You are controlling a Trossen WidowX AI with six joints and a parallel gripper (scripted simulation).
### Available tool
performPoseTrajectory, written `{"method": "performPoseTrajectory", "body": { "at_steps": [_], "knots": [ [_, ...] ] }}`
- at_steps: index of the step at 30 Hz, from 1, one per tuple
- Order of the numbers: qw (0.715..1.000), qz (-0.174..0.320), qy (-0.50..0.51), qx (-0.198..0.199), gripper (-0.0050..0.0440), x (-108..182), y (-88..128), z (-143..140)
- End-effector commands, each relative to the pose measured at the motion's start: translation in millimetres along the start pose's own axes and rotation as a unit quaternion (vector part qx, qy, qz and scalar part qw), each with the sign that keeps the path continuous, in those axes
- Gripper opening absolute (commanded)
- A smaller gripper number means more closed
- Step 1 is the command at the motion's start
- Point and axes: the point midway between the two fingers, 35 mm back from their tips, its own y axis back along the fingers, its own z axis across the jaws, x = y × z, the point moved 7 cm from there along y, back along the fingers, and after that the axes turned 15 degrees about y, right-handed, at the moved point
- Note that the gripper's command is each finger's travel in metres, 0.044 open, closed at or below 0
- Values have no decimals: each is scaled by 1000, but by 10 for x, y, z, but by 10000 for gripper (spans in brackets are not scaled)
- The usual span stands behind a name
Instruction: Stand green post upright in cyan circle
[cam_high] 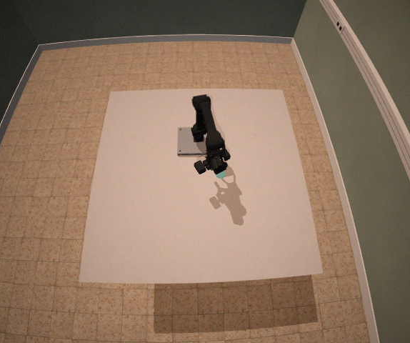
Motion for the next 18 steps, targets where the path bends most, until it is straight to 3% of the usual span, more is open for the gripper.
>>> {"method": "performPoseTrajectory", "body": {
  "at_steps": [1, 11, 18],
  "knots": [
    [997, -14, 73, 7, 22, -70, 101, 139],
    [979, -15, 204, 8, 22, -159, 131, 386],
    [949, -16, 314, 9, 22, -216, 161, 604]
  ]
}}
